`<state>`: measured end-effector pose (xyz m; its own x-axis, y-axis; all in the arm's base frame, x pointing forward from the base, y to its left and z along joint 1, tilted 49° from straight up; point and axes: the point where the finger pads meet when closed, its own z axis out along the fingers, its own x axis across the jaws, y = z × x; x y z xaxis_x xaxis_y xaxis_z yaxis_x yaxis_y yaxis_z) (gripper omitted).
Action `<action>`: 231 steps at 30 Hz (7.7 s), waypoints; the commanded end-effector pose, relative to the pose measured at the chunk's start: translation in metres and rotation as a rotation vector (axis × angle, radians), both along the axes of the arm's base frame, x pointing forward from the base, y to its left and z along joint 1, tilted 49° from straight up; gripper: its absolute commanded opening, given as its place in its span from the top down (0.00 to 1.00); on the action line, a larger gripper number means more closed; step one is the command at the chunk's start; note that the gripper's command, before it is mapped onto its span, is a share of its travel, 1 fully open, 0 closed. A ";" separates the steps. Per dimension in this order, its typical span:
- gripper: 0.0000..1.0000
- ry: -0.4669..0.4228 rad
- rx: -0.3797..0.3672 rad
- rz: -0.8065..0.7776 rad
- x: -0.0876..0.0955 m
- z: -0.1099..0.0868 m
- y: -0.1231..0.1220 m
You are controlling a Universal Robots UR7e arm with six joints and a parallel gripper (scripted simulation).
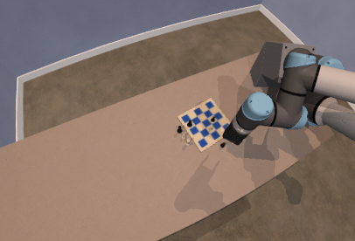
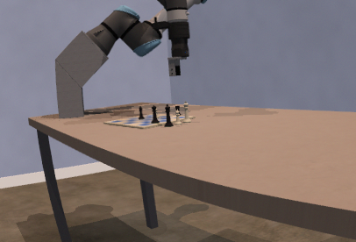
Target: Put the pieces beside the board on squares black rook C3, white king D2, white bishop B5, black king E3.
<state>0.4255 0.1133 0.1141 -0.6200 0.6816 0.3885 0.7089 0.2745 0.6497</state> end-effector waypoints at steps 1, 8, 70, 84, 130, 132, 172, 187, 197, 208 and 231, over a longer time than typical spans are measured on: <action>0.00 0.012 0.006 -0.013 0.000 0.000 0.000; 0.00 0.086 0.043 -0.084 0.000 -0.003 0.002; 0.27 1.057 0.525 -1.019 0.015 -0.030 0.030; 0.27 1.057 0.525 -1.019 0.015 -0.030 0.030; 0.27 1.057 0.525 -1.020 0.022 -0.042 0.043; 0.27 1.057 0.525 -1.020 0.023 -0.044 0.045; 0.27 1.057 0.525 -1.020 0.033 -0.064 0.066; 0.27 1.057 0.525 -1.020 0.033 -0.064 0.066; 0.27 1.057 0.525 -1.020 0.033 -0.064 0.066; 0.27 1.057 0.525 -1.020 0.034 -0.064 0.066; 0.27 1.057 0.525 -1.020 0.044 -0.084 0.086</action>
